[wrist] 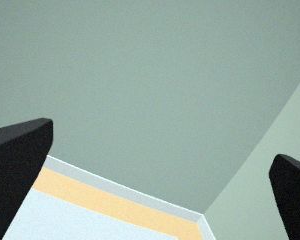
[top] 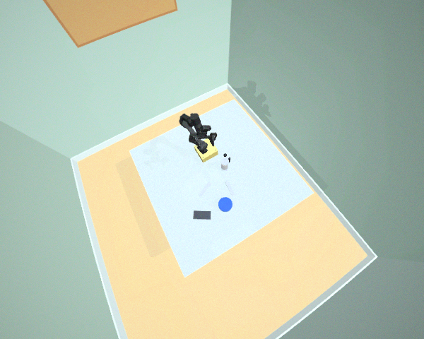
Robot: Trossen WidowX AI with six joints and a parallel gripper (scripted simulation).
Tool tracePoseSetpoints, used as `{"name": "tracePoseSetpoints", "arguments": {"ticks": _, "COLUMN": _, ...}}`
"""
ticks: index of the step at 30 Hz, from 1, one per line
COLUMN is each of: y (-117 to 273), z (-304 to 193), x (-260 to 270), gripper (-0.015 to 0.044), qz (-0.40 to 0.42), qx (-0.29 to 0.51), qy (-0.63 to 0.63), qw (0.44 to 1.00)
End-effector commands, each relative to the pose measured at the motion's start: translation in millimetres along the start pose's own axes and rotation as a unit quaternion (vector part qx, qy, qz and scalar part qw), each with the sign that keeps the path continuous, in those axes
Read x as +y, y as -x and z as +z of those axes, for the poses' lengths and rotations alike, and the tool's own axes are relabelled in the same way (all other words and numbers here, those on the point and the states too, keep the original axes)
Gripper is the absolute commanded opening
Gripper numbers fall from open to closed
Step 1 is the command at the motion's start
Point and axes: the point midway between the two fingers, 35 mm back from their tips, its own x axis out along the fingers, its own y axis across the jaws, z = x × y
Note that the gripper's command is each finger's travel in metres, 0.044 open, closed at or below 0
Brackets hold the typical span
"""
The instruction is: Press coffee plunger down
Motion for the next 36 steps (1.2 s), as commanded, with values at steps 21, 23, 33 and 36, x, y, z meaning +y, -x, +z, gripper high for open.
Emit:
{"name": "tracePoseSetpoints", "arguments": {"ticks": 21, "y": 79.6, "z": -166.3, "x": 193.1, "gripper": 0.0440, "qz": 0.332, "qx": 0.237, "qy": -0.118, "qw": 0.905}}
{"name": "tracePoseSetpoints", "arguments": {"ticks": 23, "y": 80.1, "z": -178.2, "x": 197.4, "gripper": 0.0440, "qz": 0.330, "qx": 0.237, "qy": -0.118, "qw": 0.906}}
{"name": "tracePoseSetpoints", "arguments": {"ticks": 33, "y": 73.9, "z": -181.5, "x": 203.4, "gripper": 0.0440, "qz": 0.328, "qx": 0.238, "qy": -0.119, "qw": 0.906}}
{"name": "tracePoseSetpoints", "arguments": {"ticks": 36, "y": 70.6, "z": -182.9, "x": 206.7, "gripper": 0.0440, "qz": 0.328, "qx": 0.238, "qy": -0.119, "qw": 0.907}}
